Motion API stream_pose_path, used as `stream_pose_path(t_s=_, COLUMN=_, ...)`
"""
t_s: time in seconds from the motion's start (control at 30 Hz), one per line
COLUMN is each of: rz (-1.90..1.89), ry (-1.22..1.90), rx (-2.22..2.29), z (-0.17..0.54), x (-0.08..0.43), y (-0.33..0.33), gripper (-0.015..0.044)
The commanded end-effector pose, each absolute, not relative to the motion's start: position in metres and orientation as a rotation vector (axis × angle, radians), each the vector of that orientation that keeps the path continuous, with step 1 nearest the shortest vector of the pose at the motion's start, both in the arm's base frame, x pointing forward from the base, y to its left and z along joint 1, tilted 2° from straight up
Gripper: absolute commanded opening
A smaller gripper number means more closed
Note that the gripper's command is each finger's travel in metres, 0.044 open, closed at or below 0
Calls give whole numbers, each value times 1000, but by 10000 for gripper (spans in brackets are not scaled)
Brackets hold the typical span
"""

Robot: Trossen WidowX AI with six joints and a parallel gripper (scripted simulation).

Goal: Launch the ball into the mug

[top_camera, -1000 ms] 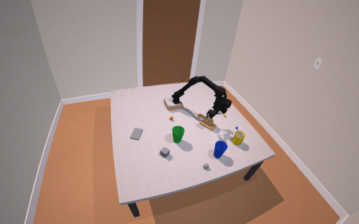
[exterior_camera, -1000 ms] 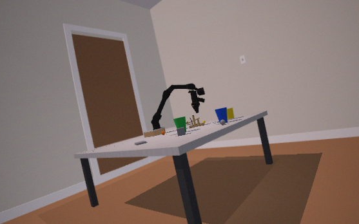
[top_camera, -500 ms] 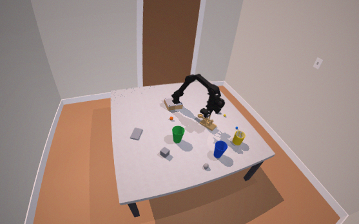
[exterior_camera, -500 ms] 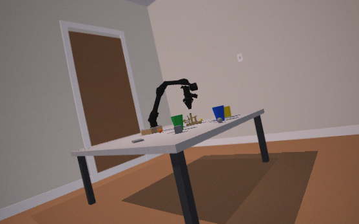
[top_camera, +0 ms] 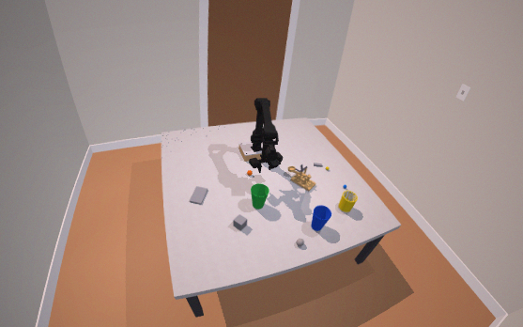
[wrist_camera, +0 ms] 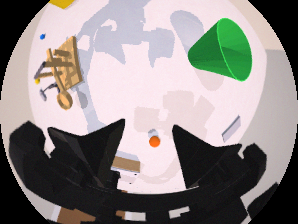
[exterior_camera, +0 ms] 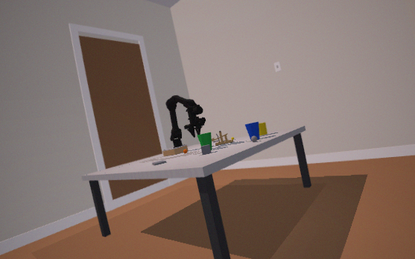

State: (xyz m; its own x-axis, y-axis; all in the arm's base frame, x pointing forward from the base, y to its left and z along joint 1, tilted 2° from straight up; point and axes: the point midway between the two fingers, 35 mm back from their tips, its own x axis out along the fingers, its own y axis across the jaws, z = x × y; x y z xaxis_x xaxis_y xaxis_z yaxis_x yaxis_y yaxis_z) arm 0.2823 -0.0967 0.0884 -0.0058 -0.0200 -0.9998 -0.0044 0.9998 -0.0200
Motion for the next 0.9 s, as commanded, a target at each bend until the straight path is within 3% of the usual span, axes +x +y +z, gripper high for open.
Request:
stream_pose_path(t_s=0.0, rz=-74, ry=1575, rx=33, z=69, x=233, y=-121, gripper=300)
stream_pose_path(t_s=0.23, rz=-143, ry=1574, rx=96, z=46, x=173, y=-133, gripper=300)
stream_pose_path(t_s=0.87, rz=-144, ry=1575, rx=96, z=22, x=172, y=-134, gripper=300)
